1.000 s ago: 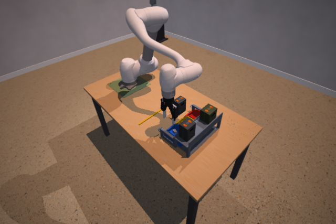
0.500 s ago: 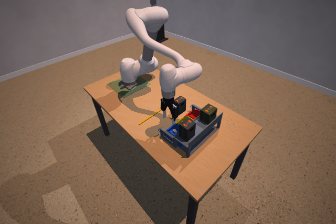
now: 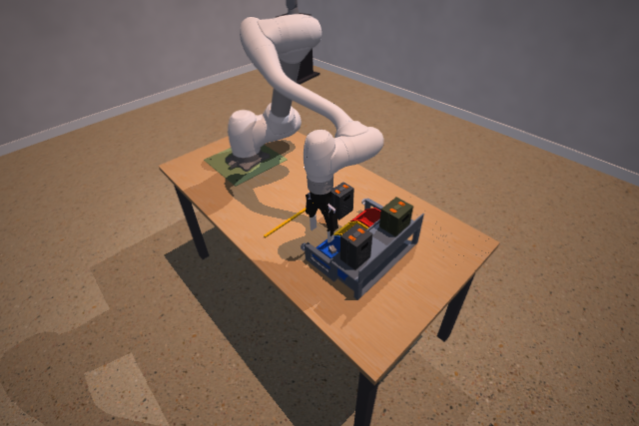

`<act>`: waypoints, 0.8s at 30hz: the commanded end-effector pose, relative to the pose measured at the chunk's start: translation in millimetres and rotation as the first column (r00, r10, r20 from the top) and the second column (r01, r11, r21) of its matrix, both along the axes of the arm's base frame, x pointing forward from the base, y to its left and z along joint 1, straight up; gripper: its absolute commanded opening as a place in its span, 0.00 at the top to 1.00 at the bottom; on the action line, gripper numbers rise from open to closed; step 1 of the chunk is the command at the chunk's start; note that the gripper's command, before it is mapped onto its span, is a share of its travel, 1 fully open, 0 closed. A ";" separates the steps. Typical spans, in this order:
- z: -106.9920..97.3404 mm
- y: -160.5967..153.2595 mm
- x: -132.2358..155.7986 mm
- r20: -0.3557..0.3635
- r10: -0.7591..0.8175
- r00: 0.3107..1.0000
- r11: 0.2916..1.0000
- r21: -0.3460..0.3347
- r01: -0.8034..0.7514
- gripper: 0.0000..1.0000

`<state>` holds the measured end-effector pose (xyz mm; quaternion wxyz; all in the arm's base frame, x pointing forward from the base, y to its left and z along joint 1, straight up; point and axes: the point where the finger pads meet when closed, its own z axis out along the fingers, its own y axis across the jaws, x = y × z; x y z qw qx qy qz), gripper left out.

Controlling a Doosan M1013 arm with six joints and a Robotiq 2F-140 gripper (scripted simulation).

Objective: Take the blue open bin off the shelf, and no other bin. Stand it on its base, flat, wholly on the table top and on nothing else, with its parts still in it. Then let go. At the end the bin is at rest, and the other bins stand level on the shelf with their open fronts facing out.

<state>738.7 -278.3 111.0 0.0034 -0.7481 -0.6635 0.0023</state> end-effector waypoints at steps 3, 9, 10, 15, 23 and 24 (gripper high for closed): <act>-17.8 0.3 -0.8 0.000 0.000 1.000 1.000 0.000 0.000 0.43; -44.8 0.8 -1.9 0.000 0.000 1.000 1.000 0.000 0.000 0.43; -44.8 0.8 -1.9 0.000 0.000 1.000 1.000 0.000 0.000 0.43; -44.8 0.8 -1.9 0.000 0.000 1.000 1.000 0.000 0.000 0.43; -44.8 0.8 -1.9 0.000 0.000 1.000 1.000 0.000 0.000 0.43; -44.8 0.8 -1.9 0.000 0.000 1.000 1.000 0.000 0.000 0.43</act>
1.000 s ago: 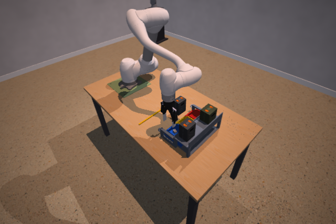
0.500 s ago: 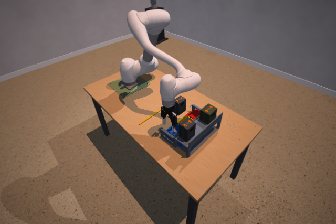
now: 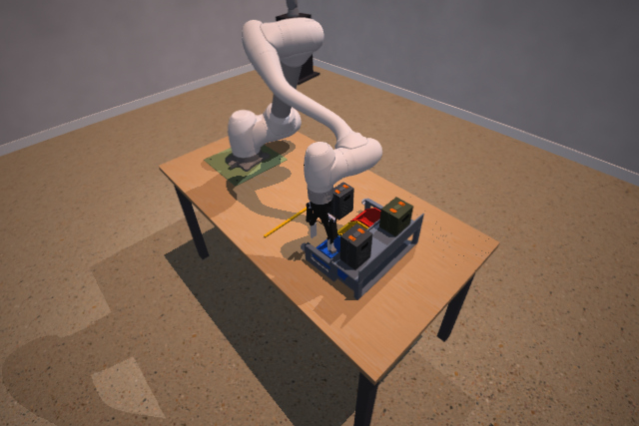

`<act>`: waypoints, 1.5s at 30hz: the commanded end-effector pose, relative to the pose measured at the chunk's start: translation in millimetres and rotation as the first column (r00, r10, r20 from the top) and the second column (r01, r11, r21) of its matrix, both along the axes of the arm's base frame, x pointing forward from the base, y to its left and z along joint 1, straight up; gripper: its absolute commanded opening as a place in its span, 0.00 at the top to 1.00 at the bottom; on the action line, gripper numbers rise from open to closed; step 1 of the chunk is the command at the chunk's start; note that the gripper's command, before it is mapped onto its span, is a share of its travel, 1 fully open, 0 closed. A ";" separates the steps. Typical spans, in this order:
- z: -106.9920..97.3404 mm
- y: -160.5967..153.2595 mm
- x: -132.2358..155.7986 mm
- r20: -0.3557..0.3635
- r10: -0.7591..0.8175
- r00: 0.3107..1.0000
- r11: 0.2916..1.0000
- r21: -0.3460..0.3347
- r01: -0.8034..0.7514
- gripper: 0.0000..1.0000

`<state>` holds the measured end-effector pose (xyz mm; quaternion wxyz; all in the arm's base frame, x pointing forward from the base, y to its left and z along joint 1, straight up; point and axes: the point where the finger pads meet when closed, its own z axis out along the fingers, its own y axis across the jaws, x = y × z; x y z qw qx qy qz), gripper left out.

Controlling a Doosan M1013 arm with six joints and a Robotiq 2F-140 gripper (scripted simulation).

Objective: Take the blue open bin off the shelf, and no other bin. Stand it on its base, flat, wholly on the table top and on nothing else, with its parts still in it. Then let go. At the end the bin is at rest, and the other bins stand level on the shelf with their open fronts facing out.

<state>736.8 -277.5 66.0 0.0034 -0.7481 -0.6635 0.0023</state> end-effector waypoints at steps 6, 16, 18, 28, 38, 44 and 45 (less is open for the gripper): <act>0.2 0.0 0.0 0.000 0.000 1.000 1.000 0.000 0.000 0.43; 5.2 -0.1 0.2 0.000 0.000 1.000 1.000 0.000 0.000 0.43; 5.2 -0.1 0.2 0.000 0.000 1.000 1.000 0.000 0.000 0.43; 5.2 -0.1 0.2 0.000 0.000 1.000 1.000 0.000 0.000 0.43; 7.7 -0.1 0.3 0.000 0.000 1.000 1.000 0.000 0.000 0.43; 7.7 -0.1 0.3 0.000 0.000 1.000 1.000 0.000 0.000 0.43; 7.7 -0.1 0.3 0.000 0.000 1.000 1.000 0.000 0.000 0.43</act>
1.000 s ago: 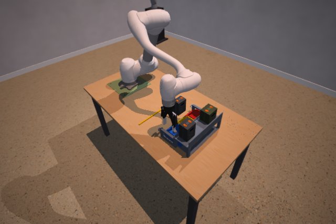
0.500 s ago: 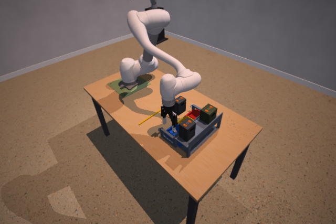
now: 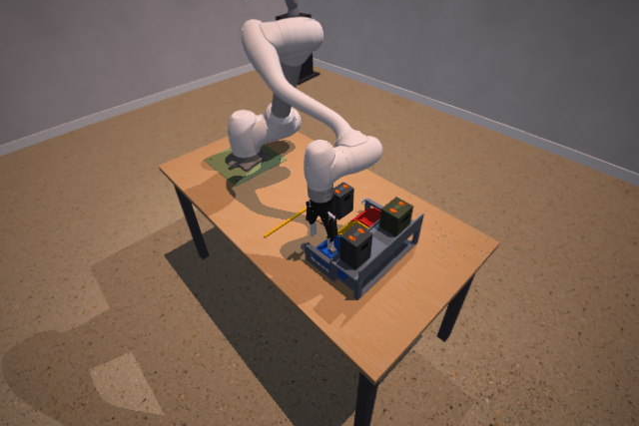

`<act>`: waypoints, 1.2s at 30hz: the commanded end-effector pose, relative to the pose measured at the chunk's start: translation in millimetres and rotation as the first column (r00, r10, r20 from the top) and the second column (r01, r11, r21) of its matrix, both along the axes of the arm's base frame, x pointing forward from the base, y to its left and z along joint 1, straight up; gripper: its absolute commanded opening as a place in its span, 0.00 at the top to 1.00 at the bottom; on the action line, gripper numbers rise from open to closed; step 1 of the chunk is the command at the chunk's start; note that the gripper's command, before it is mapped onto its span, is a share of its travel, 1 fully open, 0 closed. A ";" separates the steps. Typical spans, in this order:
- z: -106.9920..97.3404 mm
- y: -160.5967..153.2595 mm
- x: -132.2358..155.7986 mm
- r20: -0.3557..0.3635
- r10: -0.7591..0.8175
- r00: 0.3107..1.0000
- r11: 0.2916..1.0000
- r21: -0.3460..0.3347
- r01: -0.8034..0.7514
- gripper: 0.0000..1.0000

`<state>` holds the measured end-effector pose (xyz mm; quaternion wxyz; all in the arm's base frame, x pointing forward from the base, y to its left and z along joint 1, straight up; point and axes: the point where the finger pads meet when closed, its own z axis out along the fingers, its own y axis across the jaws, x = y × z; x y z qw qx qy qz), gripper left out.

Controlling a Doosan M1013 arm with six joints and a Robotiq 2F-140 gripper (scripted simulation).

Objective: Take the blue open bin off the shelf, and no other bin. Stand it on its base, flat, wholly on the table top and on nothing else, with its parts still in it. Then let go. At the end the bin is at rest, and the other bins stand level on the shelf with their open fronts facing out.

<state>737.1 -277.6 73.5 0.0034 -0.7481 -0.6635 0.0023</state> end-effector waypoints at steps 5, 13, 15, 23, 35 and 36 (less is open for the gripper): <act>1.4 0.0 0.1 0.000 0.000 1.000 1.000 0.000 0.000 0.43; 1.4 0.0 0.1 0.000 0.000 1.000 1.000 0.000 0.000 0.43; 1.4 0.0 0.1 0.000 0.000 1.000 1.000 0.000 0.000 0.43; -8.6 0.0 0.0 0.000 0.000 1.000 1.000 0.000 0.000 0.43; -10.6 0.0 0.0 0.000 0.000 1.000 1.000 0.000 0.000 0.43; -12.6 0.0 0.0 0.000 0.000 1.000 1.000 0.000 0.000 0.43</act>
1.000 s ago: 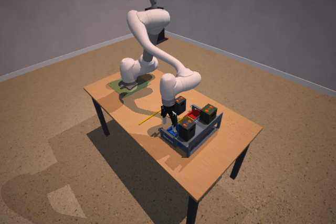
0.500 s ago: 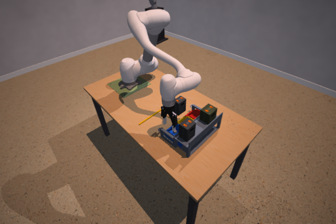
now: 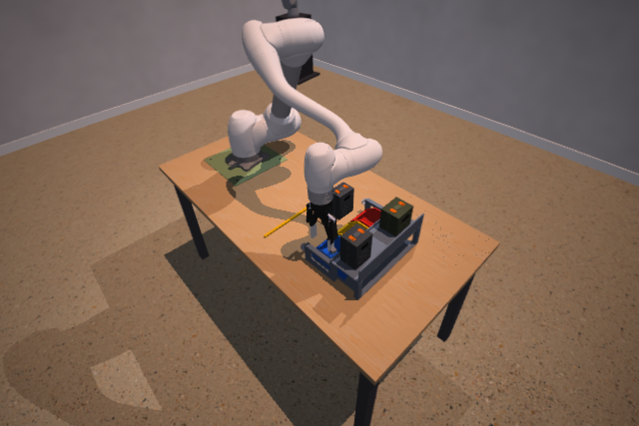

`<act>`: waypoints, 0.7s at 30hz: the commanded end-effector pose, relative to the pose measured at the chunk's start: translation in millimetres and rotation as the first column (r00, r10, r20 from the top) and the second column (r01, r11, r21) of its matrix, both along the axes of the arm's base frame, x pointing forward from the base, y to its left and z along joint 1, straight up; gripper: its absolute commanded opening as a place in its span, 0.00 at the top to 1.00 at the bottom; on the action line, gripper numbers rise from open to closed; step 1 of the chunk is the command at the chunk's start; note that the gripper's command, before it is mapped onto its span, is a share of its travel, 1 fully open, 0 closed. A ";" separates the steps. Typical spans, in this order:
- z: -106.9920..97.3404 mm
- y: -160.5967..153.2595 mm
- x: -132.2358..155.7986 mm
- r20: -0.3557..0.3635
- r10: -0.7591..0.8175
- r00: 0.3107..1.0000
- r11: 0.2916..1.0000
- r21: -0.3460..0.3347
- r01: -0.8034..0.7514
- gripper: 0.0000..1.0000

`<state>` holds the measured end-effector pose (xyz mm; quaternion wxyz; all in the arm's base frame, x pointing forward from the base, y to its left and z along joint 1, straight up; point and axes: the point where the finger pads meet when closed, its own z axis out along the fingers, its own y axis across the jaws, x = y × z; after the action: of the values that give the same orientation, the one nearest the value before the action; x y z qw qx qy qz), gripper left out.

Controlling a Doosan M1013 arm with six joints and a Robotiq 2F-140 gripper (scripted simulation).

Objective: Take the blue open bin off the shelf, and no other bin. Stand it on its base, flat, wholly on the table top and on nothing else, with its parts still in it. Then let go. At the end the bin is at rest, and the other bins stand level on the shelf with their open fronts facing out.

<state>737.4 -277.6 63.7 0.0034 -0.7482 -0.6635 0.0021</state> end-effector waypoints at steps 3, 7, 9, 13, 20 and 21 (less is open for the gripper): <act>-8.7 0.0 -0.3 0.000 0.000 1.000 1.000 0.000 0.000 0.43; -8.7 0.0 -0.3 0.000 0.000 1.000 1.000 0.000 0.000 0.43; -8.7 0.0 -0.3 0.000 0.000 1.000 1.000 0.000 0.000 0.43; -8.7 0.0 -0.3 0.000 0.000 1.000 1.000 0.000 0.000 0.43; -14.4 0.0 -0.4 0.000 0.000 1.000 1.000 0.000 0.000 0.43; -14.4 0.0 -0.4 0.000 0.000 1.000 1.000 0.000 0.000 0.43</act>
<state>737.0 -277.6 49.8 0.0034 -0.7481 -0.6635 0.0024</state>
